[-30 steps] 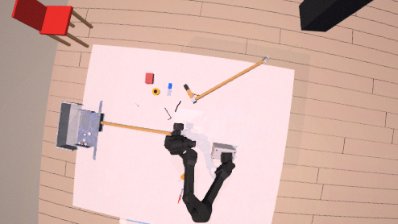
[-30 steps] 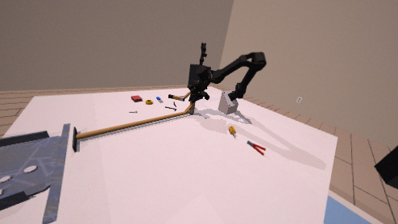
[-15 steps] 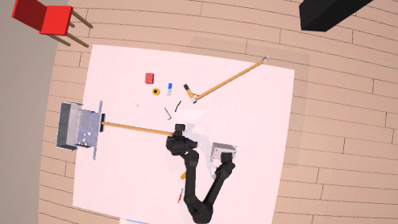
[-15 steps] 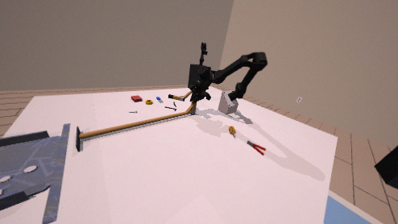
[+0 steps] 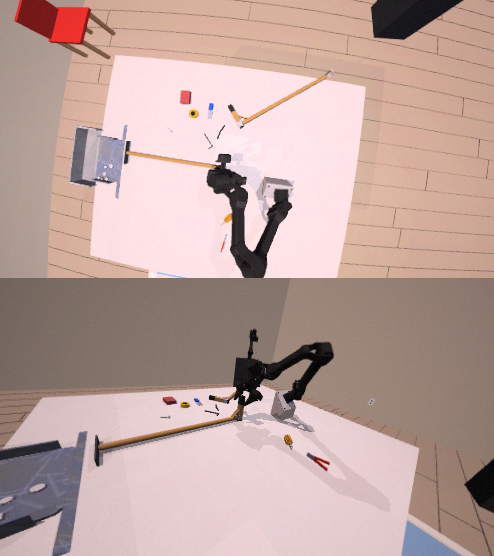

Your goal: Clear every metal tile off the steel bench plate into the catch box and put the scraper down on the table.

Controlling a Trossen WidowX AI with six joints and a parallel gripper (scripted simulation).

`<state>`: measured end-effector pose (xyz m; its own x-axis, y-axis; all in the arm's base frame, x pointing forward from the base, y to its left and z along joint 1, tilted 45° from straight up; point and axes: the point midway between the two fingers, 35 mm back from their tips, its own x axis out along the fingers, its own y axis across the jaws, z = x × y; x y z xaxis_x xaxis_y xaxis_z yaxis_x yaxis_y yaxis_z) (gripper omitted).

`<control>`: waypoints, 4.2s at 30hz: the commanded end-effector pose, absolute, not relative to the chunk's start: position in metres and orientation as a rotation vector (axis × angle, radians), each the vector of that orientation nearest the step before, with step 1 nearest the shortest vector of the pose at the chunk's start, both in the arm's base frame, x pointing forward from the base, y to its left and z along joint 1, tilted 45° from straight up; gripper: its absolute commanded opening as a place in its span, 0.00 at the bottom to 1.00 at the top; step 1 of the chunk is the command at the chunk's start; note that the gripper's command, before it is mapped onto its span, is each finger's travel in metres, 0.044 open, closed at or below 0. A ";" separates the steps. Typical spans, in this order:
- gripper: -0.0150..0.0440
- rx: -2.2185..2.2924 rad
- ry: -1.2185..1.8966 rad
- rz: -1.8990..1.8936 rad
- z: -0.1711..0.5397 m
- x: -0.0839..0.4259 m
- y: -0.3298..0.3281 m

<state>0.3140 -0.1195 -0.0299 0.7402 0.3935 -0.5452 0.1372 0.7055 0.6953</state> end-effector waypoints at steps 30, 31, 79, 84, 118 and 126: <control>1.00 0.834 0.530 0.078 0.040 0.274 -0.188; 1.00 0.836 0.513 0.071 0.044 0.273 -0.192; 1.00 0.777 0.055 -0.069 0.182 0.183 -0.296; 1.00 0.777 0.055 -0.069 0.182 0.183 -0.296; 1.00 0.825 0.223 -0.022 0.120 0.237 -0.263; 1.00 0.839 0.331 0.009 0.088 0.257 -0.238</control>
<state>0.2498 -0.2525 0.1055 0.9642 0.1037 -0.2439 0.1098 0.6812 0.7238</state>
